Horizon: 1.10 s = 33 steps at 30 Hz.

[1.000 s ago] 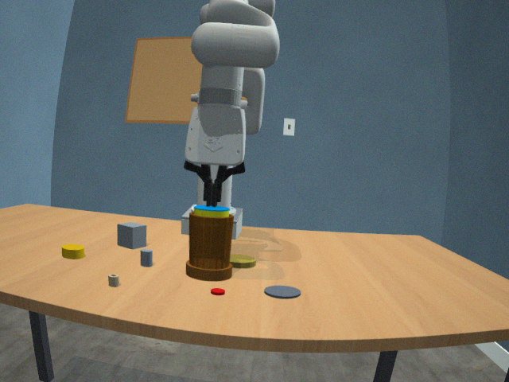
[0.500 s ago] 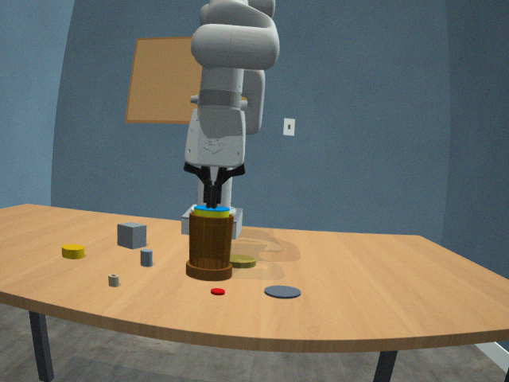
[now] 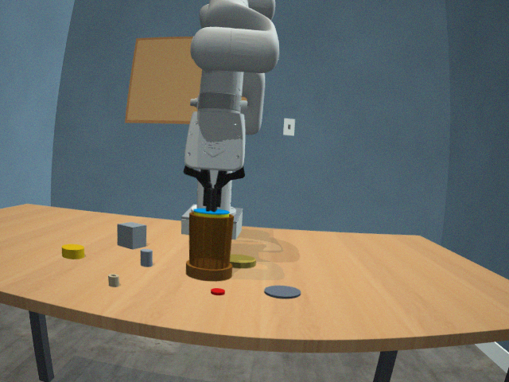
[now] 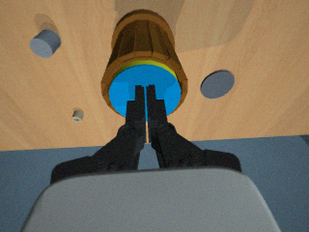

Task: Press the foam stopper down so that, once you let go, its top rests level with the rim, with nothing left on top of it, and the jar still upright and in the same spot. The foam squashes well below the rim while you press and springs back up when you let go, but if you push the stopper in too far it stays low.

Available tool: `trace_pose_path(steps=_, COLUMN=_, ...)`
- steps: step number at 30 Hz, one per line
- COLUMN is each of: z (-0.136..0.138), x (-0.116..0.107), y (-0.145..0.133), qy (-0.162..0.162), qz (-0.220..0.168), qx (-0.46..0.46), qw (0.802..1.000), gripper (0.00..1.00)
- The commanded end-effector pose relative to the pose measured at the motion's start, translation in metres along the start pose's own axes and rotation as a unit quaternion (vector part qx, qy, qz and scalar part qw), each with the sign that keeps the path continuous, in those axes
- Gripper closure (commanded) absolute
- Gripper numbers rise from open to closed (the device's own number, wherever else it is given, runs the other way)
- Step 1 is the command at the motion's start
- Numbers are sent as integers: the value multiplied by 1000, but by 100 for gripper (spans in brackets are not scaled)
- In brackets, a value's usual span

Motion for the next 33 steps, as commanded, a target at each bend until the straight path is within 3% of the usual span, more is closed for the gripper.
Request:
trace_pose_path(steps=1, z=0, x=1, y=-1, qy=0, qz=-1, qx=0, qw=1000, gripper=100)
trace_pose_path(steps=33, z=0, x=10, y=-1, qy=0, qz=-1, qx=0, qw=1000, gripper=100)
Point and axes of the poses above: the point where the finger pads meet when closed, its own x axis out along the fingers, its own z axis across the jaws, y = z × x, the point moved 6 cm from there along -x, back along the fingers, and after that the axes turned 13 degrees about x, right-handed, at the moved point
